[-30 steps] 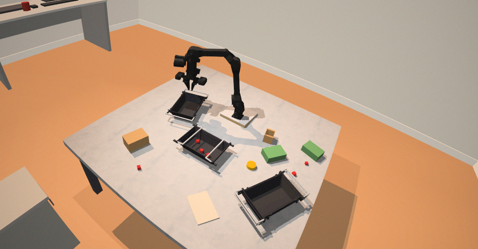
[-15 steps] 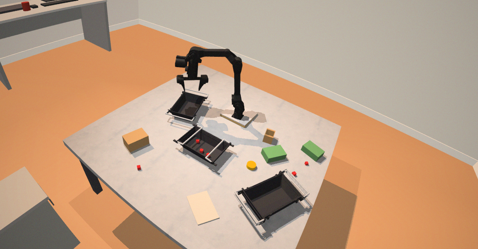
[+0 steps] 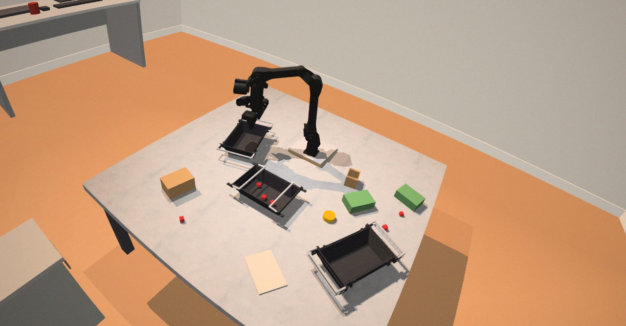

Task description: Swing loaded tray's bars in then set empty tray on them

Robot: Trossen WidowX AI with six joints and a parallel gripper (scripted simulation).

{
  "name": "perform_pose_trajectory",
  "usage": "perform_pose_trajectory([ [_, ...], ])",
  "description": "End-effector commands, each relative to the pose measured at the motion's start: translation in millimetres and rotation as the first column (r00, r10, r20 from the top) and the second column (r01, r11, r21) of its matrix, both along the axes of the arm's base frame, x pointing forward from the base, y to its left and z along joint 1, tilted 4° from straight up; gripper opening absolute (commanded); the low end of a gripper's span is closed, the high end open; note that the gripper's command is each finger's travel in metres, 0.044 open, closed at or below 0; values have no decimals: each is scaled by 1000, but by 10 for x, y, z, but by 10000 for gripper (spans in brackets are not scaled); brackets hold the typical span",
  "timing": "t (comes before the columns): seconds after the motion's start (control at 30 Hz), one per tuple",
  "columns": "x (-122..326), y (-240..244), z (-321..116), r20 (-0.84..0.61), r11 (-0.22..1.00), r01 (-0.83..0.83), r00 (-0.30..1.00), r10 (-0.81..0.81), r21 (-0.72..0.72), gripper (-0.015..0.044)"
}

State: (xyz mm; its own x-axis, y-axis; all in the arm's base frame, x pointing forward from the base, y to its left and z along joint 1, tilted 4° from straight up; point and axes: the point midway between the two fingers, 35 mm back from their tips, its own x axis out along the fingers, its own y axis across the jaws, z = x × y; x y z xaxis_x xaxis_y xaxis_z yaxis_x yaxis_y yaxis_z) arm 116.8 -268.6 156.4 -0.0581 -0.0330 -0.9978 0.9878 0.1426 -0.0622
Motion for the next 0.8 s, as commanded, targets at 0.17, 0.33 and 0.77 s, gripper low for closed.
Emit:
perform_pose_trajectory([
  [0.17, -75, 271, -333, 7, 349, -934, 351, 937, 75, 440],
  [0.33, -99, 345, -420, 25, 11, -996, 13, 1000, 90, 440],
  [0.77, -102, 355, -431, 28, -33, -995, -31, 999, 92, 440],
])
